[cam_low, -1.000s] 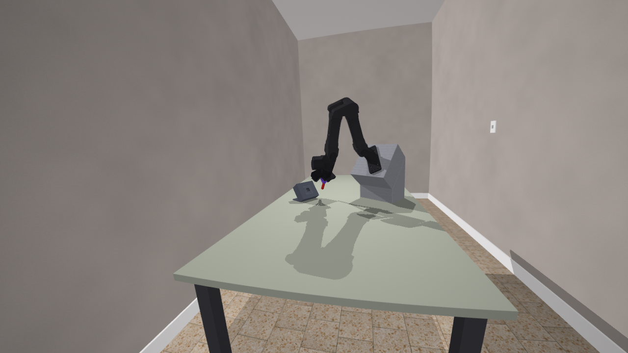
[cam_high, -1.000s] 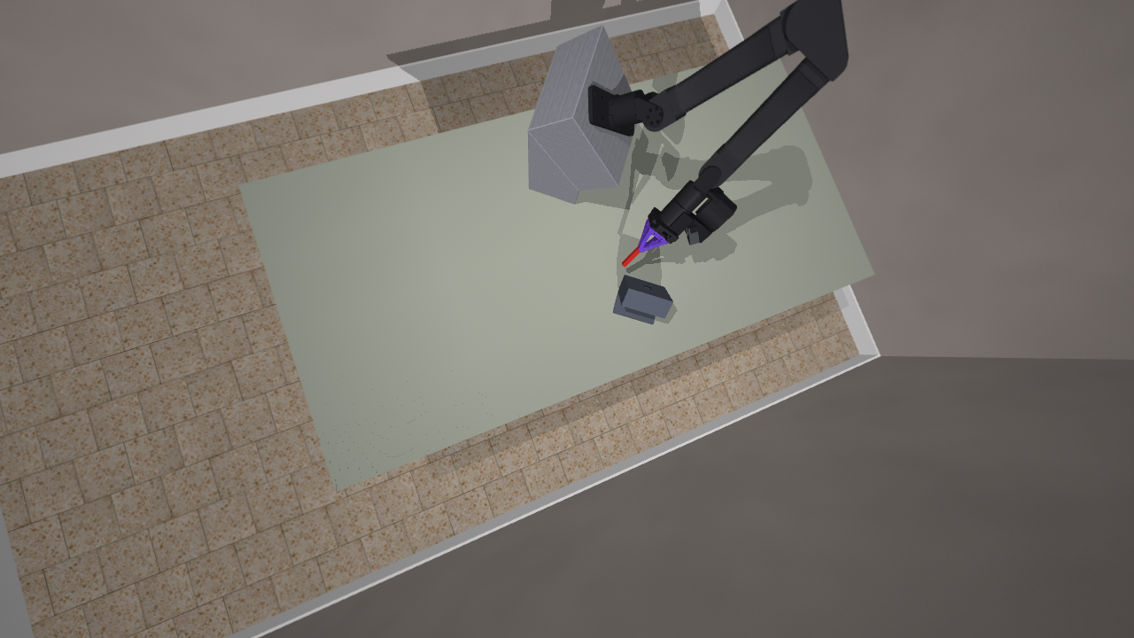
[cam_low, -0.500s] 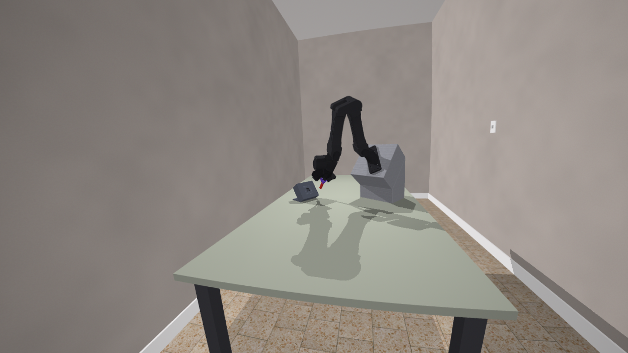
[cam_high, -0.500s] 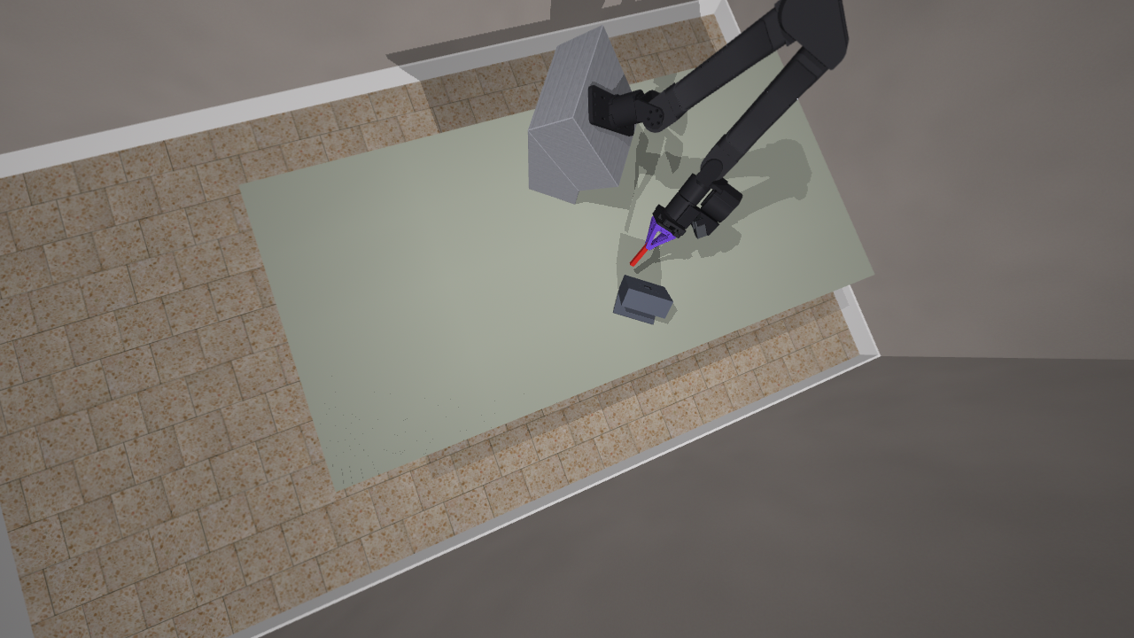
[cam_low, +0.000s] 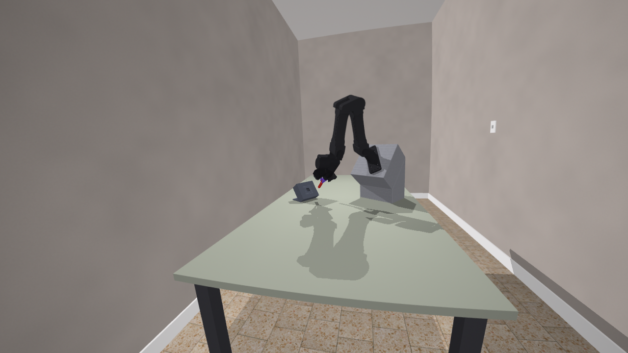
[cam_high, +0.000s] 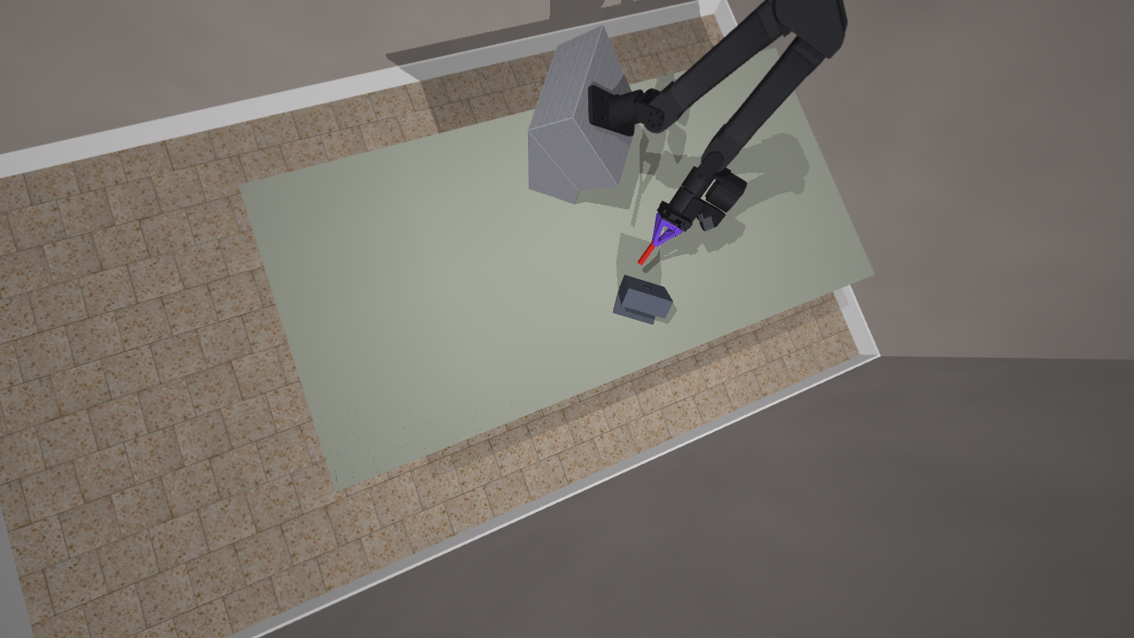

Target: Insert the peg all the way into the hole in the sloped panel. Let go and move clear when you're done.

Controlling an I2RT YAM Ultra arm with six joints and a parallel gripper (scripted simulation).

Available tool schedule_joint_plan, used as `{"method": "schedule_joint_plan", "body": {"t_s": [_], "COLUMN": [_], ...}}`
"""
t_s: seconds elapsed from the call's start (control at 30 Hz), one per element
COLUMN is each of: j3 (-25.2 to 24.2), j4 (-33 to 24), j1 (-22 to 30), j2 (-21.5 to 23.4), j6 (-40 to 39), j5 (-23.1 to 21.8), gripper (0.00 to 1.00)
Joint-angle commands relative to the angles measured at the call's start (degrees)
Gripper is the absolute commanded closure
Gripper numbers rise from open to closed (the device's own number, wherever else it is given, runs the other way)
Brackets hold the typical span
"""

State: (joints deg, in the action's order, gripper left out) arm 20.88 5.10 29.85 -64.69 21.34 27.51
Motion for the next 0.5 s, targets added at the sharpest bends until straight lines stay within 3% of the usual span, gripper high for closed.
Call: {"method": "schedule_joint_plan", "body": {"t_s": [0.0, 0.47], "j3": [-1.3, -3.7], "j4": [1.2, 3.5], "j1": [1.0, 5.9], "j2": [1.7, 5.7], "j6": [-1.1, -3.2], "j5": [2.9, 8.3], "gripper": [1.0, 1.0]}}
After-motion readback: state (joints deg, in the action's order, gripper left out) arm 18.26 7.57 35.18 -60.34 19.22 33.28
